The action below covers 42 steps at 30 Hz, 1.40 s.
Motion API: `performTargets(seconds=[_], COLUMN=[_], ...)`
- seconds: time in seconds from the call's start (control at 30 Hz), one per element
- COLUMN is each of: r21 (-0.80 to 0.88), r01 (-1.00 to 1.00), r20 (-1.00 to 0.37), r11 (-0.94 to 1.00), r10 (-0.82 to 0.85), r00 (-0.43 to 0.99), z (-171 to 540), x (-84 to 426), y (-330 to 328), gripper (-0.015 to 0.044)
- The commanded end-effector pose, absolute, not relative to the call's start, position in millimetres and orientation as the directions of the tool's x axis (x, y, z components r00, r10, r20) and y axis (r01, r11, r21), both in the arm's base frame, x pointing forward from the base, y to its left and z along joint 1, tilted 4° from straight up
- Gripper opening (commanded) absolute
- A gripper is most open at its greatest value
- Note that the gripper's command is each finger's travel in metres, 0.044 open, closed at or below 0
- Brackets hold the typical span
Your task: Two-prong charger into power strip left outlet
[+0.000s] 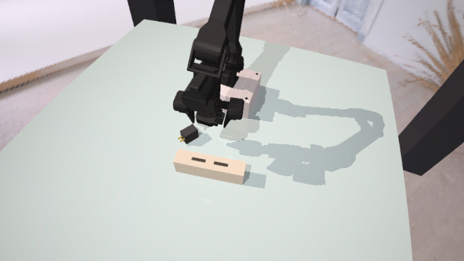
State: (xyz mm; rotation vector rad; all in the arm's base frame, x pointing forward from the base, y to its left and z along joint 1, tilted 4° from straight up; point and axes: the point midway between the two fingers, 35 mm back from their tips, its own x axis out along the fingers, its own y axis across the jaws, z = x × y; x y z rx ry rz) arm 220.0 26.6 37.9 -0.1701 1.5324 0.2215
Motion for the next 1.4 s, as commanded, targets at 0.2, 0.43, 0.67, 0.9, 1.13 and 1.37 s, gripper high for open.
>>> performTargets(seconds=[0.2,0.43,0.67,0.9,1.13,1.37], r21=[0.039,0.049,0.053,0.052,0.052,0.052], r01=[0.031,0.232,0.423,0.485,0.485,0.485], r20=[-0.999,-0.998,-0.994,-0.993,-0.993,-0.993], r11=[0.999,0.972,0.905,0.873,0.873,0.873], r10=[0.039,0.058,0.087,0.098,0.098,0.098], r00=[-0.005,-0.032,-0.060,-0.069,-0.069,-0.069], z=[31.5,26.2,20.8,18.9,11.1,2.6], x=[228.8,231.7,232.8,232.2,232.2,232.2], y=[-1.5,-18.7,-35.0,-41.2,-40.7,-40.2], gripper=[0.0440,0.0440,0.0440,0.0440,0.0440,0.0440])
